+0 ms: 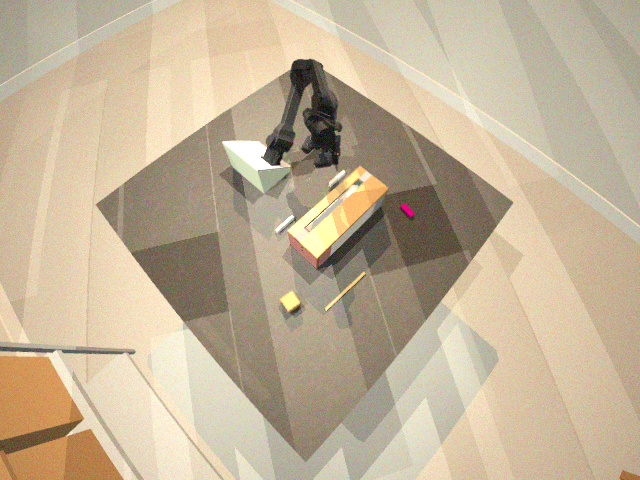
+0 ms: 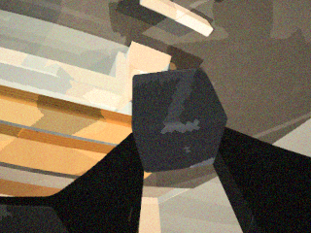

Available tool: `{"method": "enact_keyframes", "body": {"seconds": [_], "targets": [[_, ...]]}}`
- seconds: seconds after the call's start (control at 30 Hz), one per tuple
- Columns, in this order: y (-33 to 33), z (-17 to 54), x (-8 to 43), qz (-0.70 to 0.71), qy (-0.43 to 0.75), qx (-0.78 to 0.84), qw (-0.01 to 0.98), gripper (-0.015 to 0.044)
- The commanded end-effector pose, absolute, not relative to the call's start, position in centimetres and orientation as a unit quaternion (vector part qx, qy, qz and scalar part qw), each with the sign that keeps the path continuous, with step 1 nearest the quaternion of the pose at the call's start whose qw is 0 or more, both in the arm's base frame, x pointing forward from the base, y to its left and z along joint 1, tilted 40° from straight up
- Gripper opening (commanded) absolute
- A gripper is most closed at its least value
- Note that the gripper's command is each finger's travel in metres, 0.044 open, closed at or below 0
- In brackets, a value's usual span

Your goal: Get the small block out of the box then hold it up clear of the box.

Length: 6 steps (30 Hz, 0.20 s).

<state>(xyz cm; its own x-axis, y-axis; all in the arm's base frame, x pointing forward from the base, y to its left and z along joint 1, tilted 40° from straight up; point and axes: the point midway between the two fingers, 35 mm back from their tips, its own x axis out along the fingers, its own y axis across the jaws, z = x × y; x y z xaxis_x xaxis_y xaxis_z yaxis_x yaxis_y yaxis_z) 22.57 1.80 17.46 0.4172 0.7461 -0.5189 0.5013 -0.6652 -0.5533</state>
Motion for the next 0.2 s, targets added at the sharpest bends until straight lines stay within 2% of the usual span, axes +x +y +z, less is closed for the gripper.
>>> {"method": "enact_keyframes", "body": {"seconds": [0.0, 0.17], "targets": [[1.82, 17.51, 22.60, 0.386, -0.378, -0.826, 0.163, 0.0000], [1.82, 17.51, 22.60, 0.386, -0.378, -0.826, 0.163, 0.0000]]}}
